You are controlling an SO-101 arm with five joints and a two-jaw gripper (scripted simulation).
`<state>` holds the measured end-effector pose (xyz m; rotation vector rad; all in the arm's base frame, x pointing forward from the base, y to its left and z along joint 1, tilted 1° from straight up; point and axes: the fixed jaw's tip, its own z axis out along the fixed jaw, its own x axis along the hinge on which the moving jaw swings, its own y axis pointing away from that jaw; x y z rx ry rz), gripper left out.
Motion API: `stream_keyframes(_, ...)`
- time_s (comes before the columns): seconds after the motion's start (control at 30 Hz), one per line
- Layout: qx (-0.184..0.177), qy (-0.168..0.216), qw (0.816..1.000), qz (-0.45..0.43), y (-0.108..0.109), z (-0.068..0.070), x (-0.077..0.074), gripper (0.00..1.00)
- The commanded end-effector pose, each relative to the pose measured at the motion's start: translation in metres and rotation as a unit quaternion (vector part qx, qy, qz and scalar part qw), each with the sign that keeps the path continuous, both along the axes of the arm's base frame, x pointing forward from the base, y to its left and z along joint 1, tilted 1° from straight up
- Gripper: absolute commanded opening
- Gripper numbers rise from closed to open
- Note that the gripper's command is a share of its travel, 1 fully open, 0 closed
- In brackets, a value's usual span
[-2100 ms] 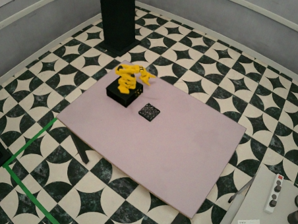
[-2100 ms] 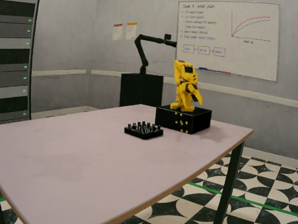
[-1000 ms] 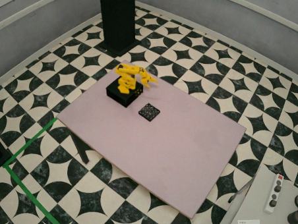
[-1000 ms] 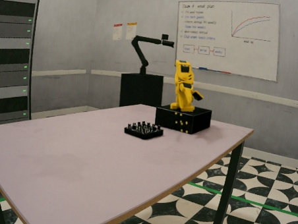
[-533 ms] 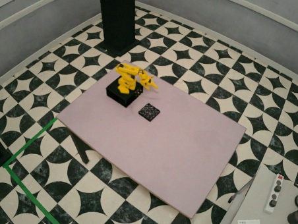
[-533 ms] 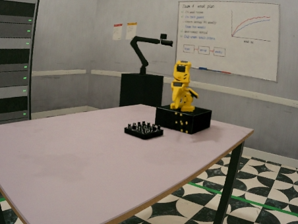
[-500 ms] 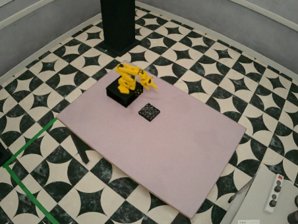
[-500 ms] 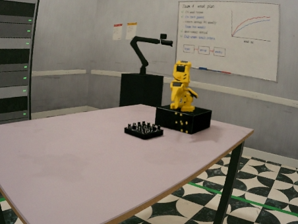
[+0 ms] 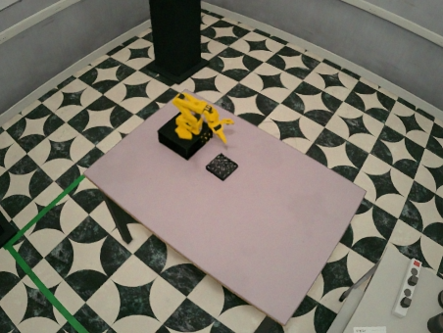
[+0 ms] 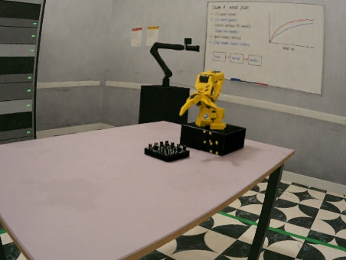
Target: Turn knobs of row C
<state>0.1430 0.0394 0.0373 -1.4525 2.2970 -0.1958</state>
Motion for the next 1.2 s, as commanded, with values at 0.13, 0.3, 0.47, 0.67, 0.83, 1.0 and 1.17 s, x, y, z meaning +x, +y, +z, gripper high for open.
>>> stream_keyframes(0.13,0.059,0.008,0.982,-0.177,-0.014,-0.001,0.004,0.4)
stream_keyframes(0.3,0.092,0.012,0.956,-0.278,-0.023,0.0,0.006,0.4)
stream_keyframes(0.47,0.11,0.012,0.938,-0.33,-0.027,0.0,0.007,0.4)
stream_keyframes(0.67,0.139,0.013,0.9,-0.413,-0.035,0.001,0.009,0.4)
stream_keyframes(0.83,0.156,0.012,0.873,-0.462,-0.04,0.001,0.009,0.4)
stream_keyframes(1.0,0.166,0.011,0.857,-0.488,-0.043,0.001,0.01,0.4)
stream_keyframes(1.17,0.172,0.011,0.846,-0.505,-0.045,0.001,0.01,0.4)
